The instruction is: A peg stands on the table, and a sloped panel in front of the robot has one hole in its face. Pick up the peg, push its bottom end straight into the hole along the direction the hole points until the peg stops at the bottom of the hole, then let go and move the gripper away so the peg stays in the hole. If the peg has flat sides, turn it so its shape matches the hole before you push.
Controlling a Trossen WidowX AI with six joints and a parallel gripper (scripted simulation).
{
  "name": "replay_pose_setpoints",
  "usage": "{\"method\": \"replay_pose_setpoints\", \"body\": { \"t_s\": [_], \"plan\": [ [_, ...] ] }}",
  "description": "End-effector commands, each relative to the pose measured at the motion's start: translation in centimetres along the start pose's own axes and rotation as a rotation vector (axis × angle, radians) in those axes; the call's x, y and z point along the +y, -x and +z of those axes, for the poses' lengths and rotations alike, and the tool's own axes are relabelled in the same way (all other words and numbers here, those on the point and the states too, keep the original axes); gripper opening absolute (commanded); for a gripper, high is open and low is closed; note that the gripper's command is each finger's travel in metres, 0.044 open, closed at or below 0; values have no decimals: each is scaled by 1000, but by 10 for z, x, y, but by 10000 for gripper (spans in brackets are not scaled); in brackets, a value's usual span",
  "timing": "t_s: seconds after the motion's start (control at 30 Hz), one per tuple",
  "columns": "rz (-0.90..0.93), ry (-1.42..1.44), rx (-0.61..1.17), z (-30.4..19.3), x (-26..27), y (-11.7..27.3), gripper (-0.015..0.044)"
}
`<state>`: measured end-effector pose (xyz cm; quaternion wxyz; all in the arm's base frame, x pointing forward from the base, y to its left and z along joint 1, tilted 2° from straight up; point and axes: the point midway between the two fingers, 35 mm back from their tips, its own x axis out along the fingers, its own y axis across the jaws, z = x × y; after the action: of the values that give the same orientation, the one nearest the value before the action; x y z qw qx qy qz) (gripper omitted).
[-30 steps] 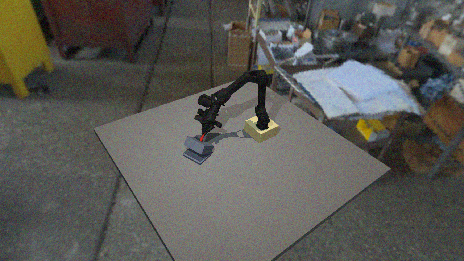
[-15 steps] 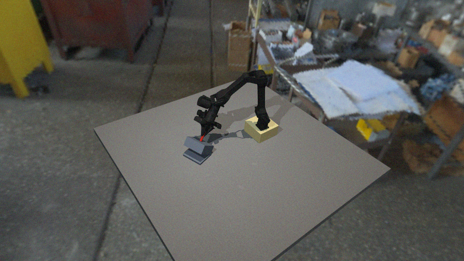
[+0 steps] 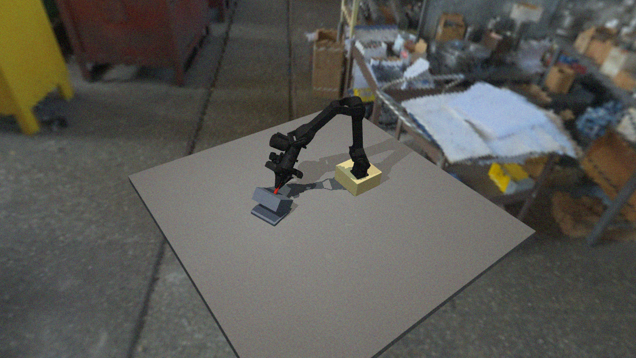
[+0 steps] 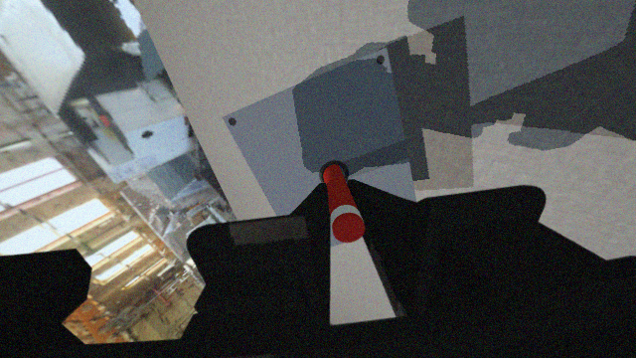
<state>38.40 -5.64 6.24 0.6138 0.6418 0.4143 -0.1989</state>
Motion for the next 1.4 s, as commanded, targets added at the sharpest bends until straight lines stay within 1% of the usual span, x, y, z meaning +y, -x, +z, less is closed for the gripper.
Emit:
{"method": "replay_pose_setpoints", "body": {
  "t_s": [0.0,0.77,1.3,1.33,1.37],
  "plan": [
    [-3,-3,0,0,0,-4,0],
    [1,1,1,0,0,-7,0],
    [0,1,1,0,0,-4,420],
    [0,1,1,0,0,-3,440],
    [-1,1,1,1,0,-1,440]
  ]
}}
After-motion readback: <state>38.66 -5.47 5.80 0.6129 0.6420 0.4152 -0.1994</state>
